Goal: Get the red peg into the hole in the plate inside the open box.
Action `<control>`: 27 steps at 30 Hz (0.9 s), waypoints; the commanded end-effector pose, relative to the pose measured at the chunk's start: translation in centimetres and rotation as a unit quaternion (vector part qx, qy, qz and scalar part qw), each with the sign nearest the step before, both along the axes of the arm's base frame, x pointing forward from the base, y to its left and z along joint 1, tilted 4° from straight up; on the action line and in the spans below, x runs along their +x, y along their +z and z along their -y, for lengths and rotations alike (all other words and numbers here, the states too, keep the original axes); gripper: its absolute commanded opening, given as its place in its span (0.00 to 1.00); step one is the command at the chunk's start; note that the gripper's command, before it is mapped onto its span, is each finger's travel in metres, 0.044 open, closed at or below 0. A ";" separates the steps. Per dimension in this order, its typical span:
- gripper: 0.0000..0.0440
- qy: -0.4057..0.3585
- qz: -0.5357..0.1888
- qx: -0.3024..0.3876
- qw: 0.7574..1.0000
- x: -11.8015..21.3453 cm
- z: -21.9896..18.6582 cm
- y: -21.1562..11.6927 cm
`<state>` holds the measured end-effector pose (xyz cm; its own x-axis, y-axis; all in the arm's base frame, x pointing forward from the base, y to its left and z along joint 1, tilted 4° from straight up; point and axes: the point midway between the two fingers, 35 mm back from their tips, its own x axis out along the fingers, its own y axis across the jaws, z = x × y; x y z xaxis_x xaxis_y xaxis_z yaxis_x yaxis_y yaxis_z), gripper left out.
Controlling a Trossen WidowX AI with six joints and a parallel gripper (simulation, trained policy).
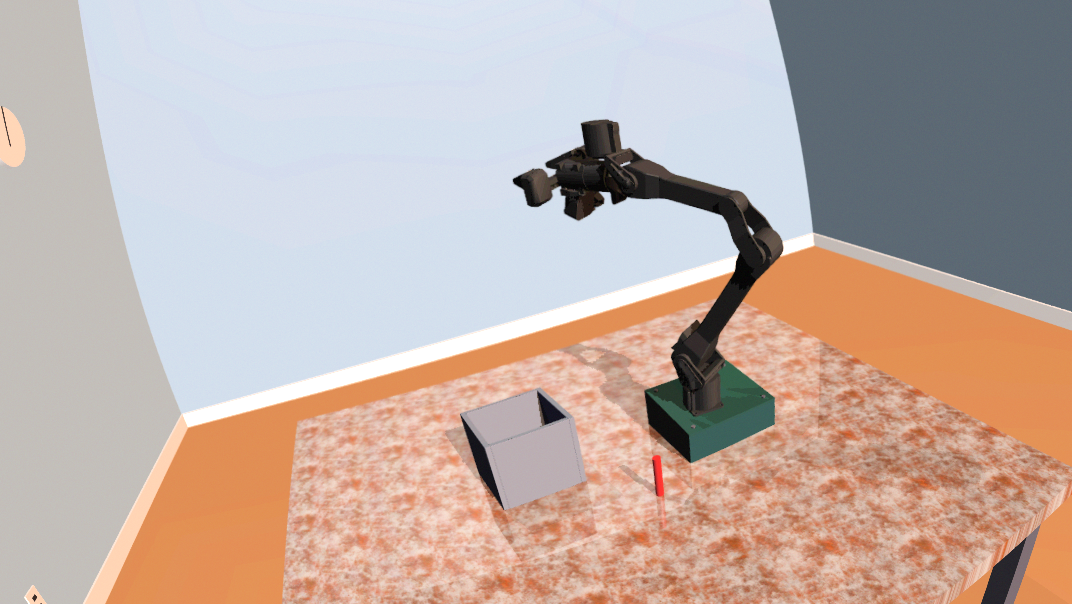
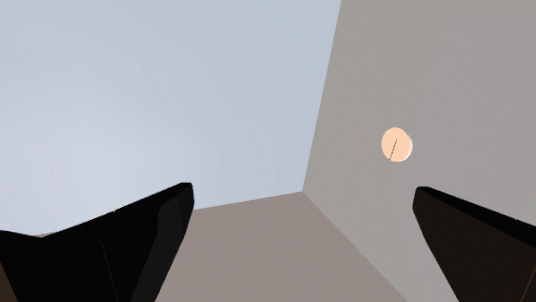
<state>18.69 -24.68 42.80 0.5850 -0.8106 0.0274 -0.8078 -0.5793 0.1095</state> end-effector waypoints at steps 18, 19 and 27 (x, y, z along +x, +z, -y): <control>1.00 0.219 -0.021 0.054 0.974 7.1 -11.4 -1.0; 1.00 0.229 -0.024 0.057 0.971 7.3 -11.9 -1.1; 1.00 0.308 -0.057 0.071 0.947 8.7 -16.4 -2.4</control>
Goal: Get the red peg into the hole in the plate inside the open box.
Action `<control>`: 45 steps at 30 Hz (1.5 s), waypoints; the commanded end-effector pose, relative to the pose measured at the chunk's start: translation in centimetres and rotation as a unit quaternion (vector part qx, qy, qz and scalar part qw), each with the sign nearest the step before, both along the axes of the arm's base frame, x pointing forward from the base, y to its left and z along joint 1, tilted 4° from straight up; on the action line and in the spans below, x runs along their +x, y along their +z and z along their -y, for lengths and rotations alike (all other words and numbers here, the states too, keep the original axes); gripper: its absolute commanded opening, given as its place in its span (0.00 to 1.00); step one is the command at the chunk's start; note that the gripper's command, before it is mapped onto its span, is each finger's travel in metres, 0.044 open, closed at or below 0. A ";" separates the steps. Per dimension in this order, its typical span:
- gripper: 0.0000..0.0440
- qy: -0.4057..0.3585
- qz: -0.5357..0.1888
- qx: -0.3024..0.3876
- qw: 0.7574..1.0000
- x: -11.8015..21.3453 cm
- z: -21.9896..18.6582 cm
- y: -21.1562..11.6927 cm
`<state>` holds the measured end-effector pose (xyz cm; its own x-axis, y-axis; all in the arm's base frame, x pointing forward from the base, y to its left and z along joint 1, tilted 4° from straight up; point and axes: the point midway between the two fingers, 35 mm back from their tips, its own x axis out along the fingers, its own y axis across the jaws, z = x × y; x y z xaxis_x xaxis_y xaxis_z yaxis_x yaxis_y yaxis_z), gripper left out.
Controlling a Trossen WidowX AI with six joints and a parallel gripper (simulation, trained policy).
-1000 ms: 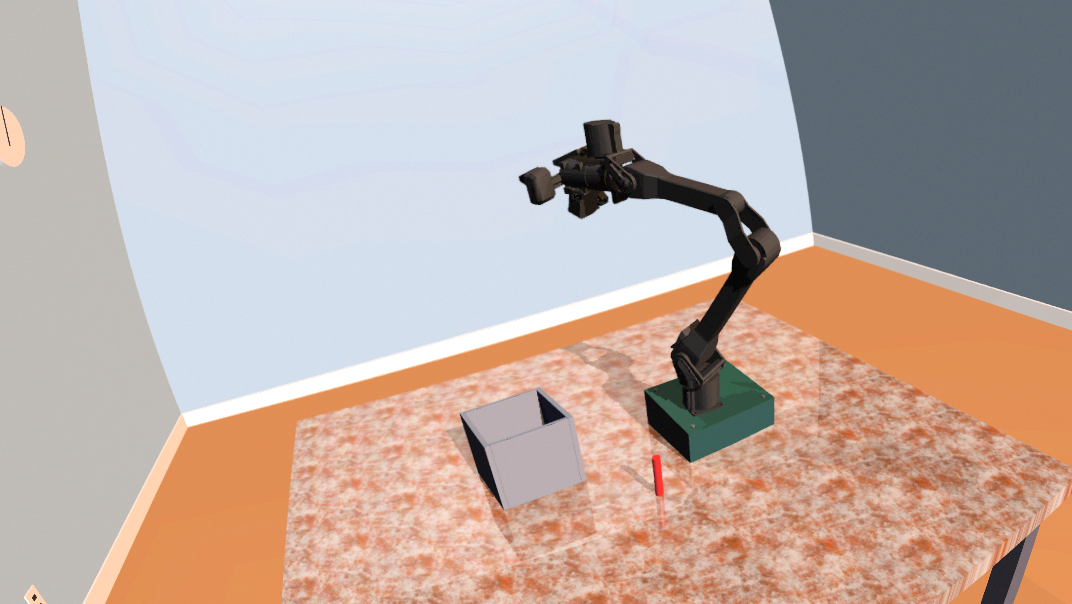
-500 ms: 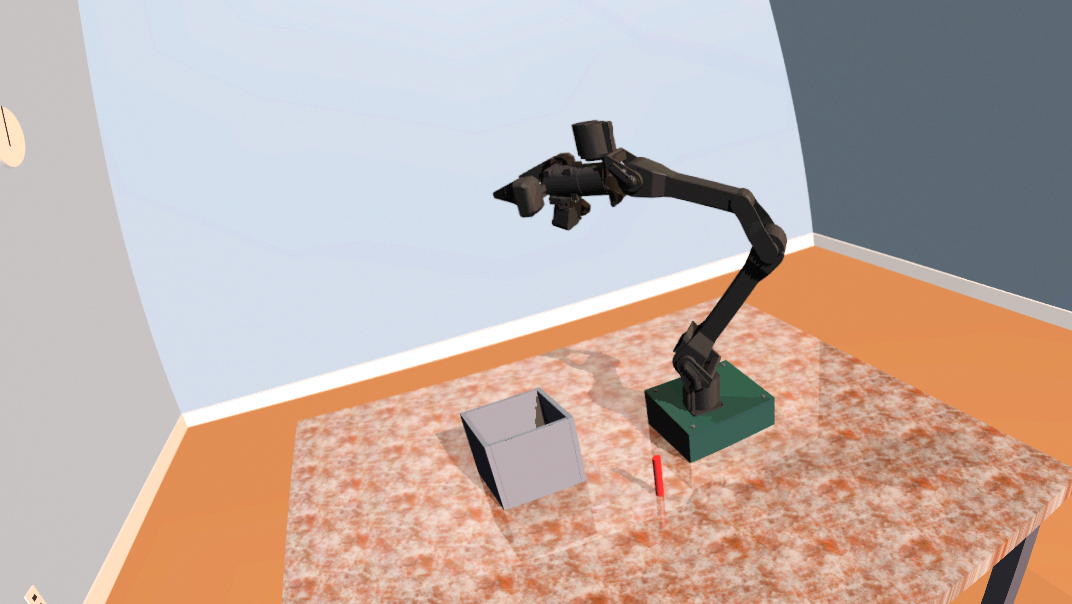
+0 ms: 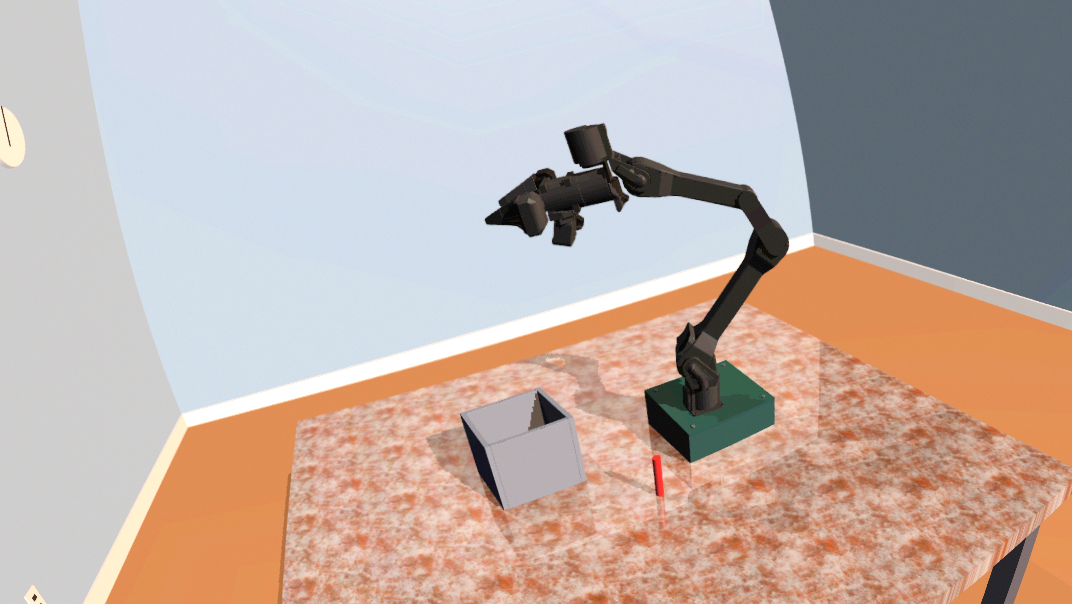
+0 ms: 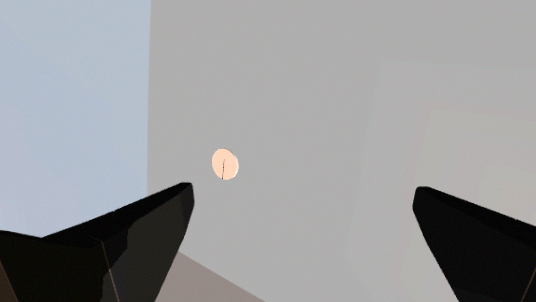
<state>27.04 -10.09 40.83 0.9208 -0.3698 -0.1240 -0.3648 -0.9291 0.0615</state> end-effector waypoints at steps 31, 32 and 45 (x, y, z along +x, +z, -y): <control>0.98 0.368 -0.180 -0.115 0.905 -0.7 -18.0 -8.6; 0.97 0.378 -0.187 -0.121 0.899 -0.9 -18.4 -9.0; 0.95 0.502 -0.282 -0.202 0.792 -4.1 -23.0 -14.8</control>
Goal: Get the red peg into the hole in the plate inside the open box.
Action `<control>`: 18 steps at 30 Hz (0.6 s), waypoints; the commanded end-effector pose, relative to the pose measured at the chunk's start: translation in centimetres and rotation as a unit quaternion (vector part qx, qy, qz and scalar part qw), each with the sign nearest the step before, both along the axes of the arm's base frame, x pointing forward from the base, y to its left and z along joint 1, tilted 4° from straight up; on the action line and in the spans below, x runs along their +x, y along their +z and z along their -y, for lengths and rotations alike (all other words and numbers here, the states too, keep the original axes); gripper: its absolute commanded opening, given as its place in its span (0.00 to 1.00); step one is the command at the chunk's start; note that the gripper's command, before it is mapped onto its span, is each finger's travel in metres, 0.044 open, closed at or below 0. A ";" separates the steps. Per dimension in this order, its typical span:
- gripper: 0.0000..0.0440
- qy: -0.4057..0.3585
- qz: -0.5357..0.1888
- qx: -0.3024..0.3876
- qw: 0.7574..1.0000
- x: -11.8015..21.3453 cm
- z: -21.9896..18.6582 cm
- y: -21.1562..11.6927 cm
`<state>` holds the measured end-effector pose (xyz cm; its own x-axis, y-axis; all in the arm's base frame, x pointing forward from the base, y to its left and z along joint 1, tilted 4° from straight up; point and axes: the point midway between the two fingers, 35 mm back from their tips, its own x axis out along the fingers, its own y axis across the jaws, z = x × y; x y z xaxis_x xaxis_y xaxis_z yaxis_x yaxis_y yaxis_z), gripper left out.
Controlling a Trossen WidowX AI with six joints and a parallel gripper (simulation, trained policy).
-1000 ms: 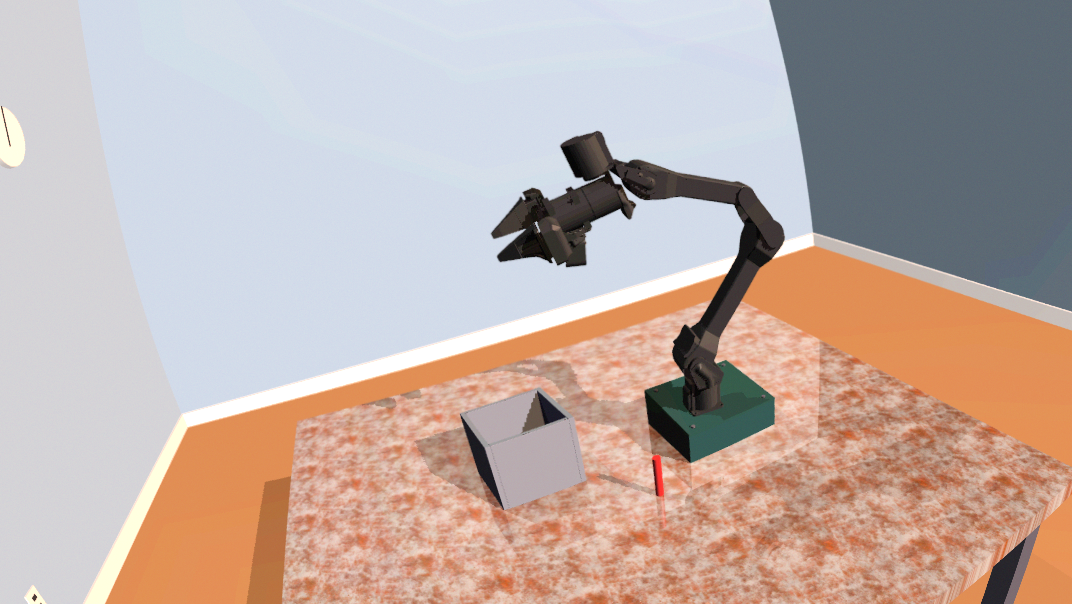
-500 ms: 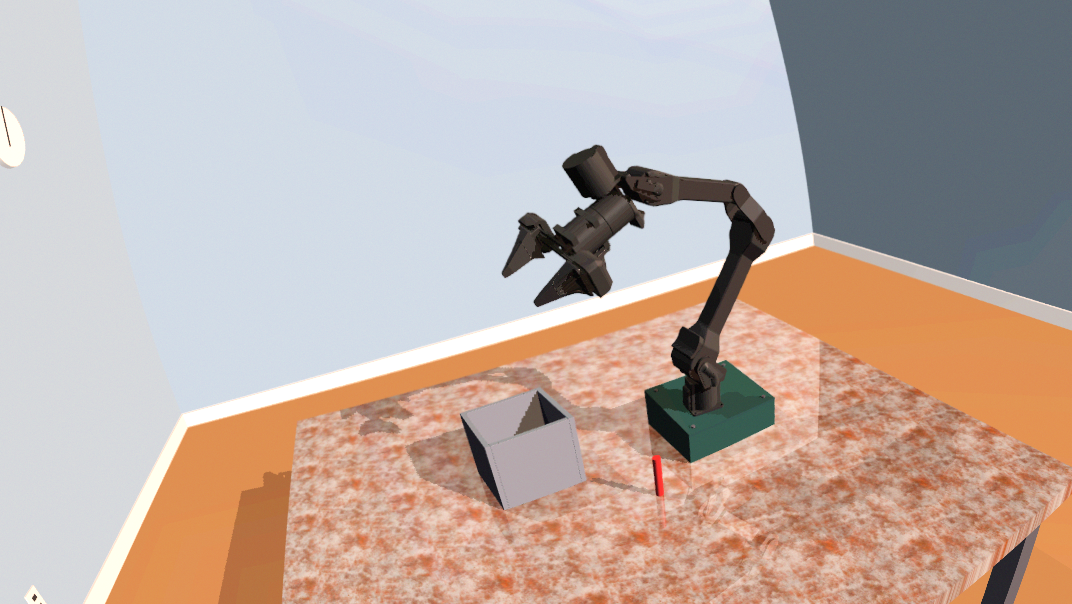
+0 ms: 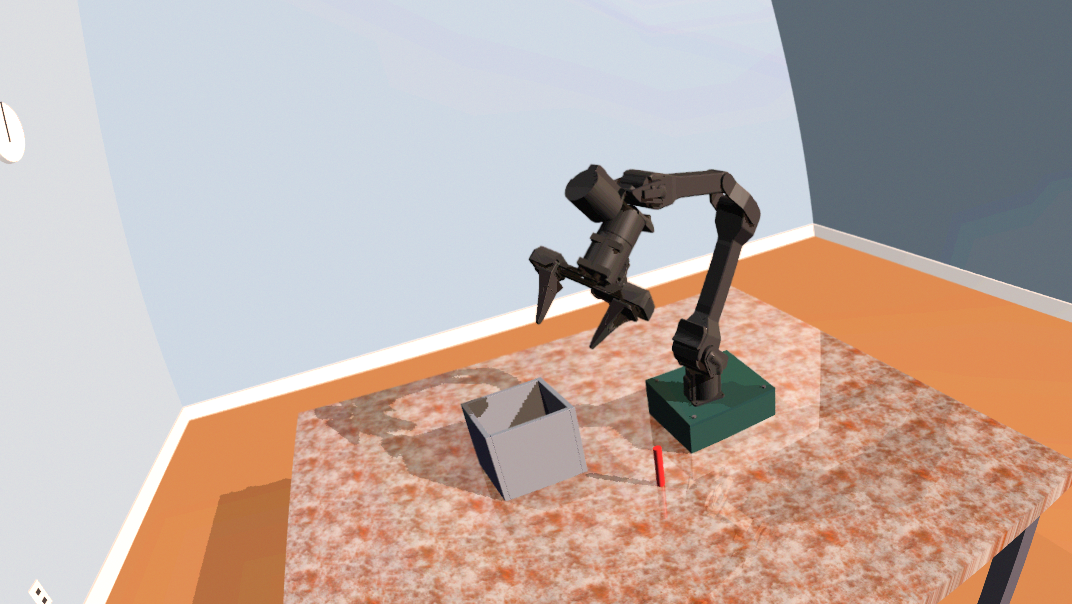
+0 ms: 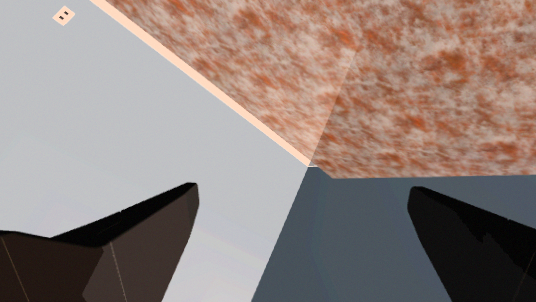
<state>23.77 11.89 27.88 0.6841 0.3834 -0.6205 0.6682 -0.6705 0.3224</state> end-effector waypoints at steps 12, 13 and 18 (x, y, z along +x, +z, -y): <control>0.97 0.171 -0.112 -0.123 0.971 -4.1 -3.3 -7.0; 0.97 0.181 -0.119 -0.130 0.968 -4.4 -3.4 -7.4; 0.98 0.228 -0.153 -0.166 0.947 -5.7 -3.7 -9.3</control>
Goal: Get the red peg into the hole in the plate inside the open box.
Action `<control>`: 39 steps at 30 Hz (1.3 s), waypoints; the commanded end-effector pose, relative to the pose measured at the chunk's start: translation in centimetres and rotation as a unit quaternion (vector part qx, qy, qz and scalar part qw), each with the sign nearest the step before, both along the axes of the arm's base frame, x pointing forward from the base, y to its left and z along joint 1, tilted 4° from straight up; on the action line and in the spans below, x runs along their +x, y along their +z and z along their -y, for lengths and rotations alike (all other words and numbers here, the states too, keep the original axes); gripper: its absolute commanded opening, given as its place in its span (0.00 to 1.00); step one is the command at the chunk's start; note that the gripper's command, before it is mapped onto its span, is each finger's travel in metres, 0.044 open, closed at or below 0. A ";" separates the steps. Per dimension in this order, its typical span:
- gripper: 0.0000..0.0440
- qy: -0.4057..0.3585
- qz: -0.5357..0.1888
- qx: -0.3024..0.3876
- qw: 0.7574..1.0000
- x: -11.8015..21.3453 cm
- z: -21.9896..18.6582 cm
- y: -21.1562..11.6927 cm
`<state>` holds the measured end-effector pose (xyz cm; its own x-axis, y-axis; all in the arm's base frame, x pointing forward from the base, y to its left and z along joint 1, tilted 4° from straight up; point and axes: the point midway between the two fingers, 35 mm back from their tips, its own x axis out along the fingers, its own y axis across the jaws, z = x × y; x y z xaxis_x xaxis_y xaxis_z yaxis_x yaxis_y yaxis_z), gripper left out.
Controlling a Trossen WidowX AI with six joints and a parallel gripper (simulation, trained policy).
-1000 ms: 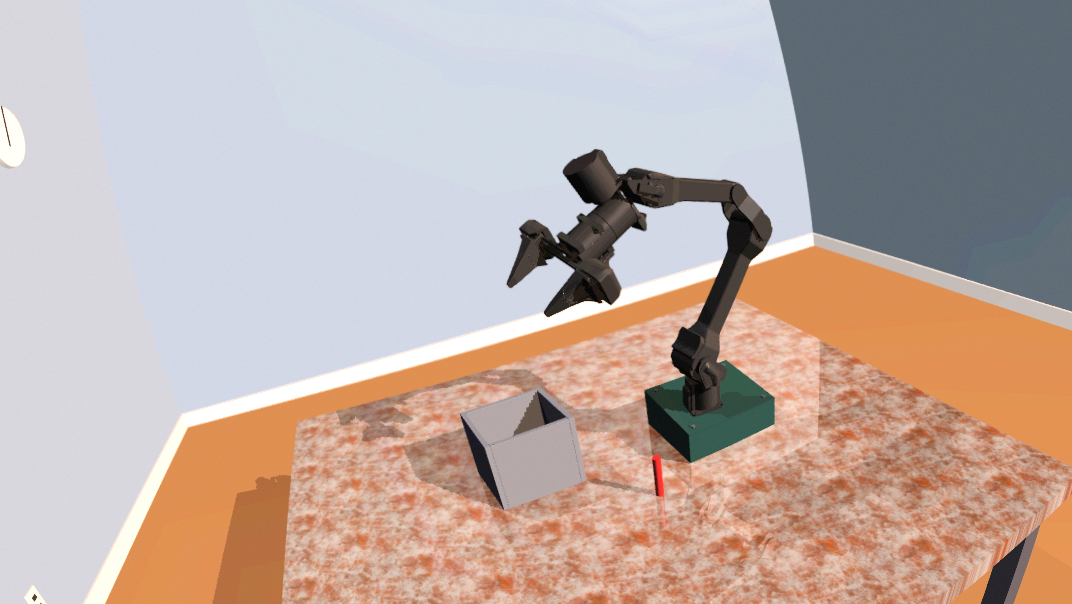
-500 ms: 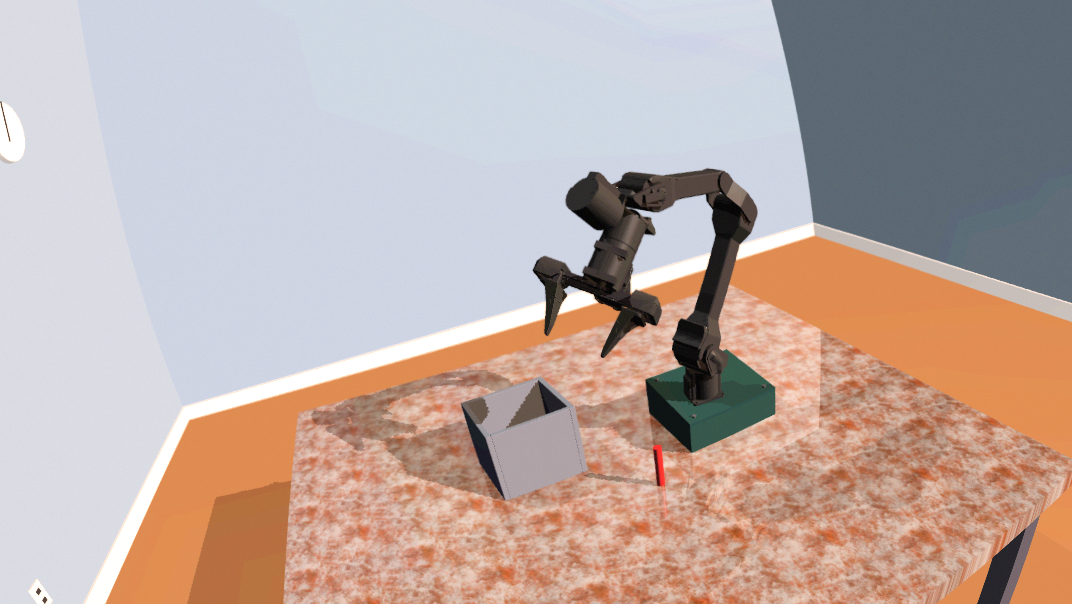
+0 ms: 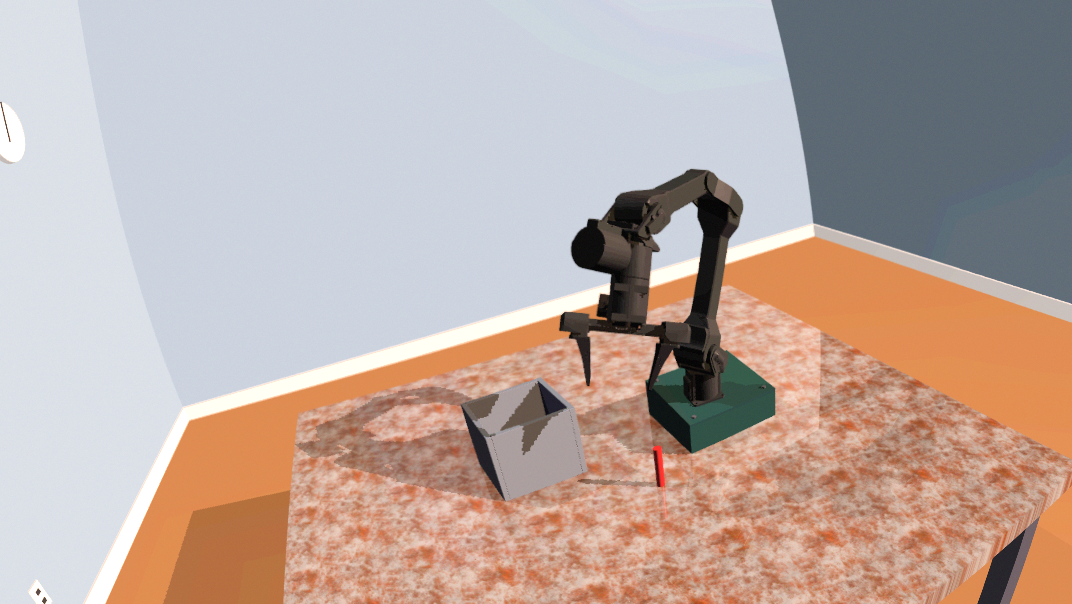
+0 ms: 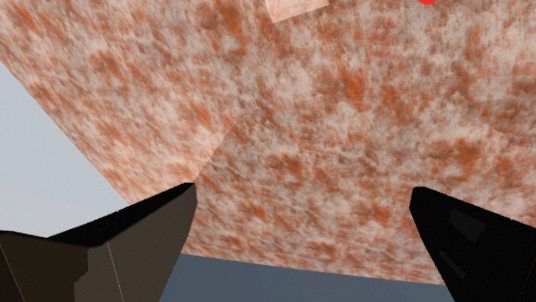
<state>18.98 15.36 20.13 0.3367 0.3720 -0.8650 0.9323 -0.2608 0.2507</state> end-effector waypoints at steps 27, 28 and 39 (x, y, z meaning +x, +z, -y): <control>1.00 0.231 -0.154 -0.180 0.944 -5.4 0.5 -10.2; 1.00 0.236 -0.155 -0.183 0.942 -5.5 0.6 -10.4; 1.00 0.268 -0.163 -0.215 0.925 -5.7 1.1 -13.7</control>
<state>13.42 14.61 7.74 -0.0920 0.0365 -0.9951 0.9503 0.3018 -0.0768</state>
